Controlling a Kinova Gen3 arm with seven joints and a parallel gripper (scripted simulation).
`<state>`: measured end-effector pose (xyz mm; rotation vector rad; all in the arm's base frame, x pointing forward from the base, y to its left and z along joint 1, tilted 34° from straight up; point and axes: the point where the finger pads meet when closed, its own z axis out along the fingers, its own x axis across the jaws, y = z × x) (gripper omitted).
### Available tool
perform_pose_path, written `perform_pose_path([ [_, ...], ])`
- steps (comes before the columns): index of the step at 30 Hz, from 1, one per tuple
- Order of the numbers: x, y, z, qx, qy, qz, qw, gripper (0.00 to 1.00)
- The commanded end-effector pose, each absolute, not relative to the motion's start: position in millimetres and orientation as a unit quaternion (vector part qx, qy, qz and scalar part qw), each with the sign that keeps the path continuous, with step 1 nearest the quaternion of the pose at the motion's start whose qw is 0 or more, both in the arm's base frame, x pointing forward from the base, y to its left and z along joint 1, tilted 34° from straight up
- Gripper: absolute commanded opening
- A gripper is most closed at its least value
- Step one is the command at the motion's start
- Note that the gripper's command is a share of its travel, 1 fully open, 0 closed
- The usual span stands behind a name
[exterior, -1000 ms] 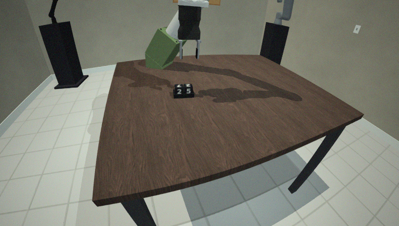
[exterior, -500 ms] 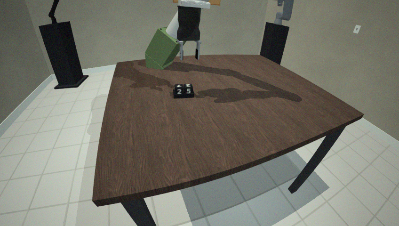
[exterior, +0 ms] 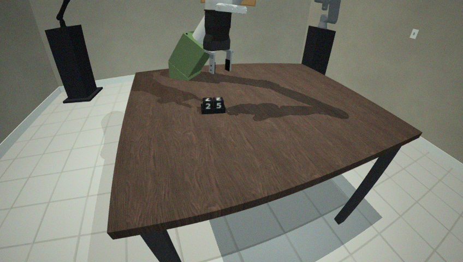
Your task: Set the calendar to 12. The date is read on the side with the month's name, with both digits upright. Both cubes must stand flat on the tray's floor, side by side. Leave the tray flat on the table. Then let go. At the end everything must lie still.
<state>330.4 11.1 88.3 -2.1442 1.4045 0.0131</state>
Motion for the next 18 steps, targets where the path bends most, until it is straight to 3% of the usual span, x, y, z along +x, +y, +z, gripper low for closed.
perform_pose_path([
  [1, 331.2, 11.3, 85.3, -0.815, 0.503, -0.003, 0.287, 1.0],
  [18, 335.3, 19.2, 73.0, -0.916, 0.282, -0.075, 0.277, 1.0],
])
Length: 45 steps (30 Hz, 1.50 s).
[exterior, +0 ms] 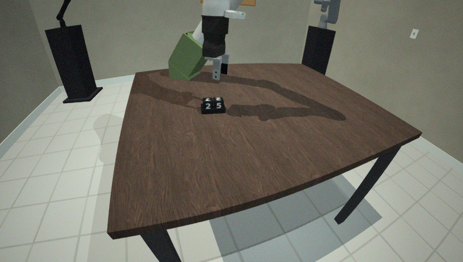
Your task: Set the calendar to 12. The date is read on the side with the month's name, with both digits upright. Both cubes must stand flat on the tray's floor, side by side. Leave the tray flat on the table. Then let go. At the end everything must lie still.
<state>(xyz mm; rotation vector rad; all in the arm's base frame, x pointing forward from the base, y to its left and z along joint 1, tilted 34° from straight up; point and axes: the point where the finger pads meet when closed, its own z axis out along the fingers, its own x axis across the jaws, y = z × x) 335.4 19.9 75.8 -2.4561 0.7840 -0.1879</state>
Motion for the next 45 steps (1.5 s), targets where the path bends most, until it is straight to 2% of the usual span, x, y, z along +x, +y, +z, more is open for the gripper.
perform_pose_path([
  [1, 335.5, 19.7, 72.1, -0.92, 0.267, -0.08, 0.276, 1.0],
  [22, 337.4, 24.6, 60.0, -0.955, 0.055, -0.141, 0.253, 1.0],
  [42, 337.7, 25.1, 57.9, -0.957, 0.018, -0.152, 0.248, 1.0],
  [43, 337.7, 25.1, 57.9, -0.957, 0.018, -0.152, 0.248, 0.9],
  [45, 337.7, 25.1, 57.9, -0.957, 0.018, -0.152, 0.248, 0.9],
])
